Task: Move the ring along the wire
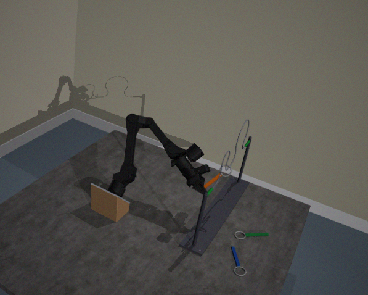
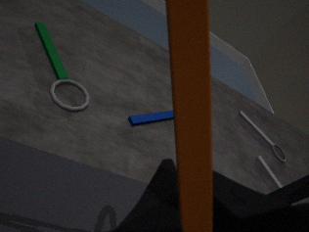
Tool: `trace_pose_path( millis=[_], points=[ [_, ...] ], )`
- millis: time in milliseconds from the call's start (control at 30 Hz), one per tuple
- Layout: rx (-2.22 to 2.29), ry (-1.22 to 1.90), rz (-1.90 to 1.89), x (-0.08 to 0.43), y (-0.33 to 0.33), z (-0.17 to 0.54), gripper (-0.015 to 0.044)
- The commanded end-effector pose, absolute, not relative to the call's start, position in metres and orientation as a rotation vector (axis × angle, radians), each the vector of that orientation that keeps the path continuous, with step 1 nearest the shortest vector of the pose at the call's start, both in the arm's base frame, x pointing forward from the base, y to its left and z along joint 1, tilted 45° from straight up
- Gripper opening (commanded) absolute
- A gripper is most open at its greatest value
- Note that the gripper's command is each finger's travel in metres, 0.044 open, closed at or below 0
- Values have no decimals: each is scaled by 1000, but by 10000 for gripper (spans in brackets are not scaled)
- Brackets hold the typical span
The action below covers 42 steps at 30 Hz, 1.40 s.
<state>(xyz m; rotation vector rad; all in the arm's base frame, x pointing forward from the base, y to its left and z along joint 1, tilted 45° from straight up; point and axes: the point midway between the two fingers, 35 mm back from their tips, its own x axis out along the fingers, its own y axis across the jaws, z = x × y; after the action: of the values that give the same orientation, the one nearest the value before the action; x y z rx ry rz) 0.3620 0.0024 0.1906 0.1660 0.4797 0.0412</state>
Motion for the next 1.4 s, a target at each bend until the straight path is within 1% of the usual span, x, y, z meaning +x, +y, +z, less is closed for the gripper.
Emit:
trace_pose_path(
  millis=[0, 767, 1367],
  points=[
    [72, 486, 10, 361, -14, 192, -150],
    [-476, 540, -140, 351, -97, 215, -150],
    [-772, 558, -220, 346, -134, 246, -150]
  ],
)
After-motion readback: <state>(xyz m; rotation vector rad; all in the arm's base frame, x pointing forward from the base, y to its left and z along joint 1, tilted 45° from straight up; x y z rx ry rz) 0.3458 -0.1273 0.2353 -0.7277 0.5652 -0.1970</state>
